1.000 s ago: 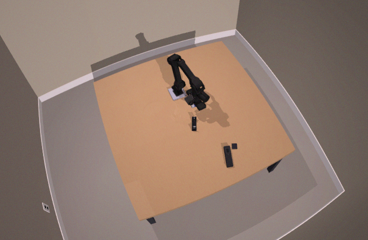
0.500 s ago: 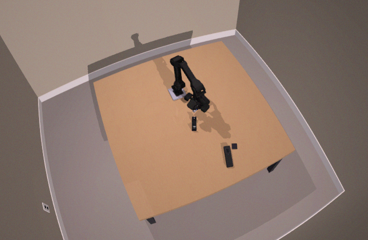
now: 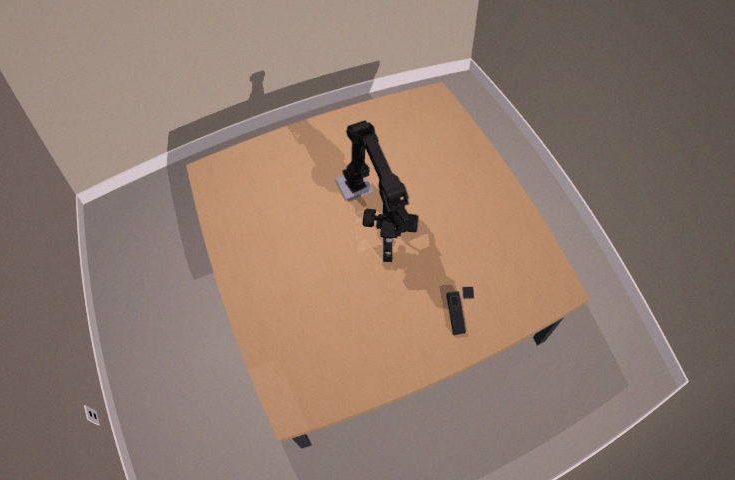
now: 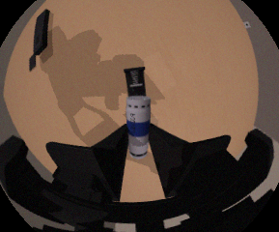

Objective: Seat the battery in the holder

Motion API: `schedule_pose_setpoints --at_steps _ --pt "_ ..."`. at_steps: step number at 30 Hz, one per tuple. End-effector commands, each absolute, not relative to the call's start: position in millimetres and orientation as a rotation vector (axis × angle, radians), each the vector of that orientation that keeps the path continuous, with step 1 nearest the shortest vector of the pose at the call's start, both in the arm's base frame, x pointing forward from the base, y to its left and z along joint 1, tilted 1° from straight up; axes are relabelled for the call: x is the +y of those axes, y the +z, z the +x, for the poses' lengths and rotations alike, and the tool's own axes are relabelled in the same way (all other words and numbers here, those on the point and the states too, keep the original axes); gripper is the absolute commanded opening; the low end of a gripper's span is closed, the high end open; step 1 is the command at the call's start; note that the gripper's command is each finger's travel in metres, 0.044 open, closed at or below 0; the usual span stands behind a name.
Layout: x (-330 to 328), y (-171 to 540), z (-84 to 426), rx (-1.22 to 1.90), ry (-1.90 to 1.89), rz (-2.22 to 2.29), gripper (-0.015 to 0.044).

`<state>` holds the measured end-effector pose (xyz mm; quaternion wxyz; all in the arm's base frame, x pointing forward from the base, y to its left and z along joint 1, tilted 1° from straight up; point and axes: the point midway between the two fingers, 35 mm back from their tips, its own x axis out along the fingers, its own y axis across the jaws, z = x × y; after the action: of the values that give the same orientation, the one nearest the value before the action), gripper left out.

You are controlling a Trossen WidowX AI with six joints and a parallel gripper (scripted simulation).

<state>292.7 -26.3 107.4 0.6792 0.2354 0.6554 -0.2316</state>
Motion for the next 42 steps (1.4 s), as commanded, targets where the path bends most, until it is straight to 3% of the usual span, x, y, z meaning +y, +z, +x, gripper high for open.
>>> schedule_pose_setpoints --at_steps 1,42 --pt "-39 109 304 1.493 -0.436 0.442 0.0076" --pt "-39 62 305 1.861 -0.37 0.514 0.0076"
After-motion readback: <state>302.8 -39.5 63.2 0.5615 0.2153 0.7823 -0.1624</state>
